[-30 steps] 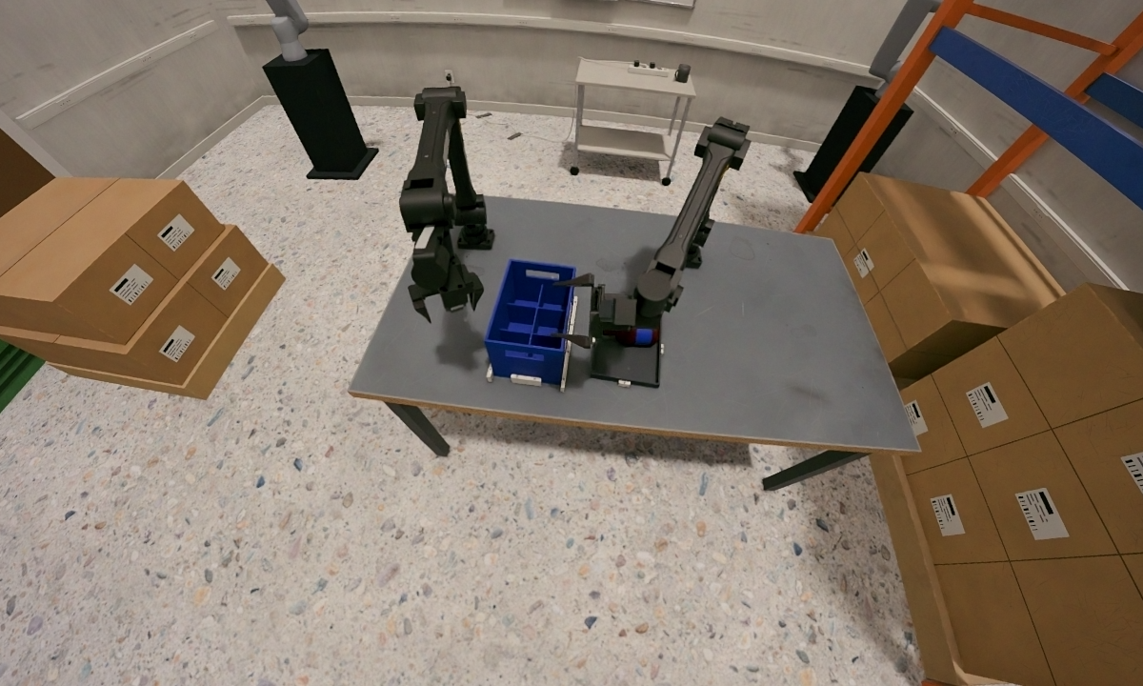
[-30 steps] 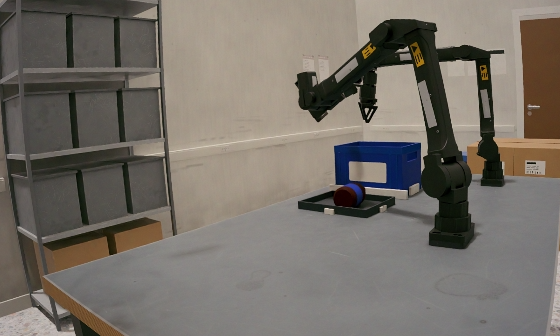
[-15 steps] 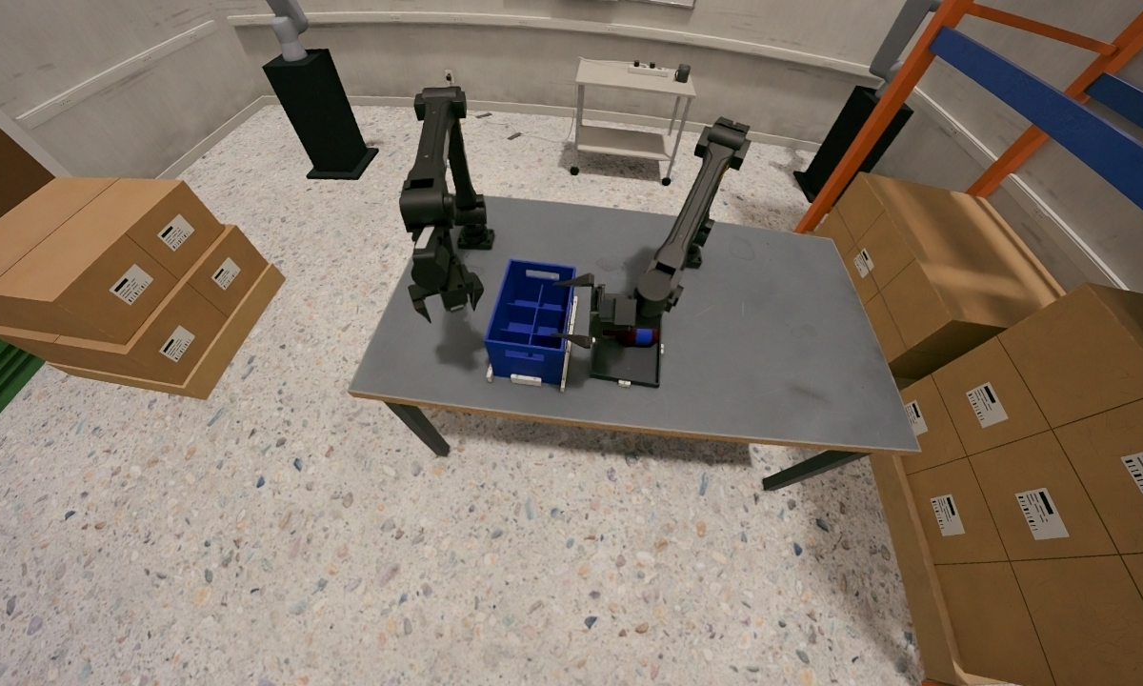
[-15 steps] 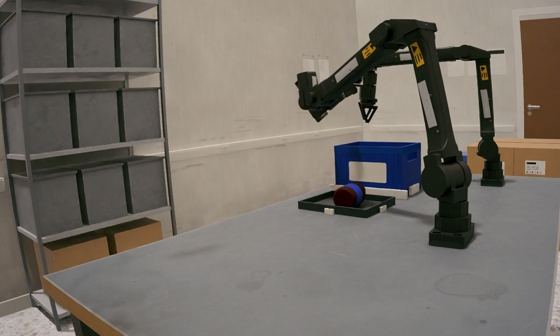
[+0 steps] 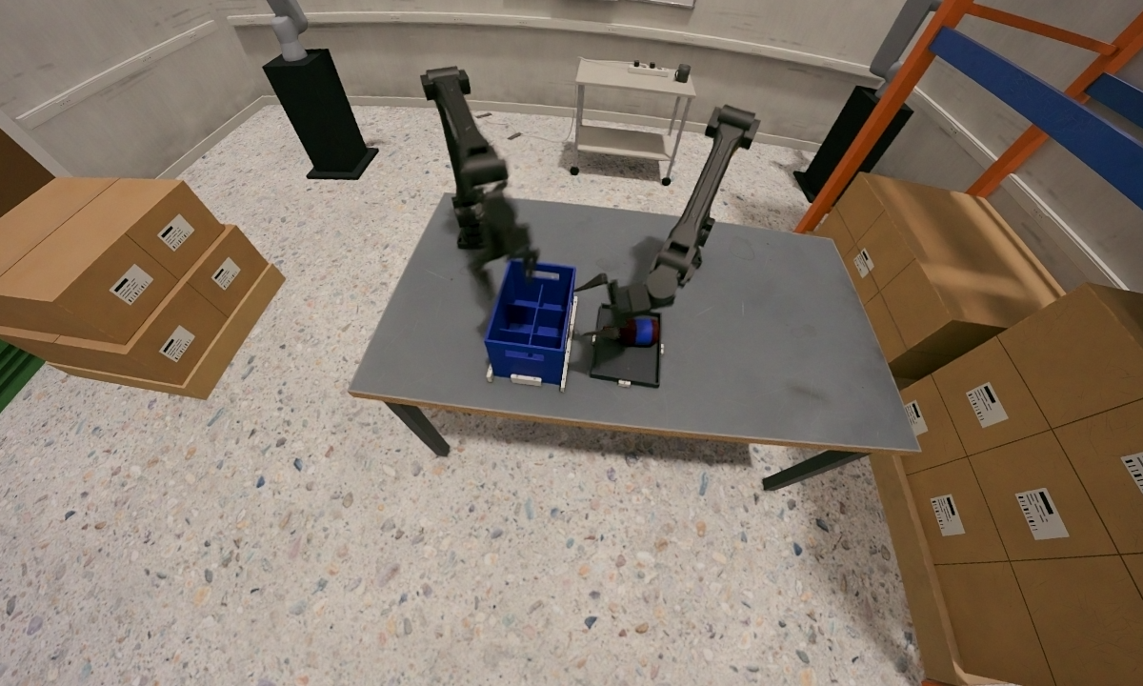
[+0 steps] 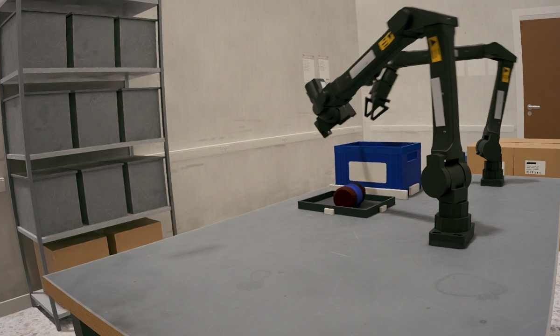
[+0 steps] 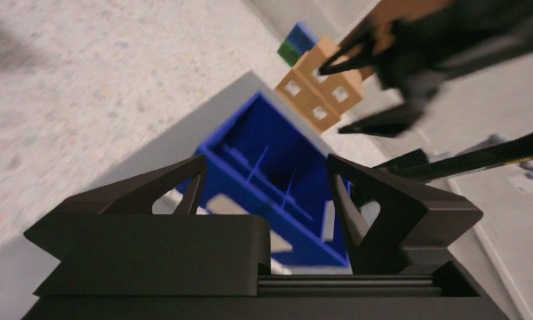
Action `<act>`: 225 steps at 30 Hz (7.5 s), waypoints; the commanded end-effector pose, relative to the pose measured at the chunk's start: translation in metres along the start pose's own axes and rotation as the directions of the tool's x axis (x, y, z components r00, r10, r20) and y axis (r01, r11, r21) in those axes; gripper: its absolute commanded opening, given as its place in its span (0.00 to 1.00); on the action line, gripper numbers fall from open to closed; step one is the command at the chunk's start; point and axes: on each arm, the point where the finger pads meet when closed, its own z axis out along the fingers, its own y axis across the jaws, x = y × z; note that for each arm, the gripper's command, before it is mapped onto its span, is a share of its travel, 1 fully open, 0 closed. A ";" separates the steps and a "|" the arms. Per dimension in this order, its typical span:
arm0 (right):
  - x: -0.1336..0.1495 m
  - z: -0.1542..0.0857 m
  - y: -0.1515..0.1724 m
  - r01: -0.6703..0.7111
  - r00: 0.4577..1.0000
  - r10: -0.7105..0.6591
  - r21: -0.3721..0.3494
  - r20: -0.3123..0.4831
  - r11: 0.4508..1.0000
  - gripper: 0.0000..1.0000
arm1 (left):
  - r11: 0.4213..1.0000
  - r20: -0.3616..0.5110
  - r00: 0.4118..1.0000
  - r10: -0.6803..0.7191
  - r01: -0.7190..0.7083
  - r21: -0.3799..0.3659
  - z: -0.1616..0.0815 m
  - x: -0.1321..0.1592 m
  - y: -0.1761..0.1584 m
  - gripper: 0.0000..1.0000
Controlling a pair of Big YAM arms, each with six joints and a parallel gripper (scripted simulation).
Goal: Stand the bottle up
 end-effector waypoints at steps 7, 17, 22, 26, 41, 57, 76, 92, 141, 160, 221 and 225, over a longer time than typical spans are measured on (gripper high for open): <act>-0.002 -0.043 0.114 0.041 0.909 -0.004 -0.081 0.418 0.996 1.00 | 0.933 -0.179 0.982 0.054 -0.114 -0.342 -0.059 0.076 -0.011 1.00; 0.039 -0.087 0.197 0.158 0.747 0.031 -0.223 0.664 0.962 1.00 | 0.727 -0.272 0.960 -0.064 -0.142 -0.672 -0.113 0.163 0.007 1.00; 0.052 -0.096 0.211 0.189 0.709 0.045 -0.251 0.703 0.949 1.00 | 0.663 -0.275 0.959 -0.060 -0.168 -0.729 -0.124 0.164 0.008 1.00; 0.041 -0.095 0.212 0.197 0.712 0.028 -0.238 0.702 0.951 1.00 | 0.648 -0.303 0.951 -0.067 -0.189 -0.738 -0.124 0.172 0.015 1.00; 0.033 -0.111 0.208 0.193 0.687 0.040 -0.236 0.725 0.952 1.00 | 0.705 -0.573 0.817 0.069 -0.446 -0.551 -0.105 0.167 0.020 0.49; 0.033 -0.111 0.208 0.193 0.687 0.040 -0.236 0.725 0.952 1.00 | 0.749 -0.894 0.343 0.289 -0.663 -0.012 -0.057 0.180 0.033 0.49; 0.033 -0.111 0.208 0.193 0.687 0.040 -0.236 0.725 0.952 1.00 | 0.764 -0.942 0.207 0.266 -0.641 0.075 -0.057 0.184 0.036 0.49; 0.044 -0.098 0.210 0.197 0.706 0.031 -0.238 0.708 0.951 1.00 | 0.771 -0.945 0.200 0.260 -0.632 0.079 -0.049 0.207 0.060 0.49; 0.044 -0.098 0.210 0.197 0.706 0.031 -0.238 0.708 0.951 1.00 | 0.760 -0.940 0.211 0.269 -0.646 0.072 -0.037 0.232 0.073 0.26; 0.044 -0.098 0.210 0.197 0.706 0.031 -0.238 0.708 0.951 1.00 | 0.756 -0.938 0.216 0.272 -0.651 0.069 -0.050 0.194 0.046 0.20; 0.044 -0.098 0.210 0.197 0.706 0.031 -0.238 0.708 0.951 1.00 | 0.817 0.005 0.870 0.494 -0.462 -0.344 -0.055 0.055 0.080 0.20; 0.044 -0.098 0.210 0.197 0.706 0.031 -0.238 0.708 0.951 1.00 | 0.839 0.118 0.854 0.507 -0.457 -0.297 -0.067 0.064 0.072 0.20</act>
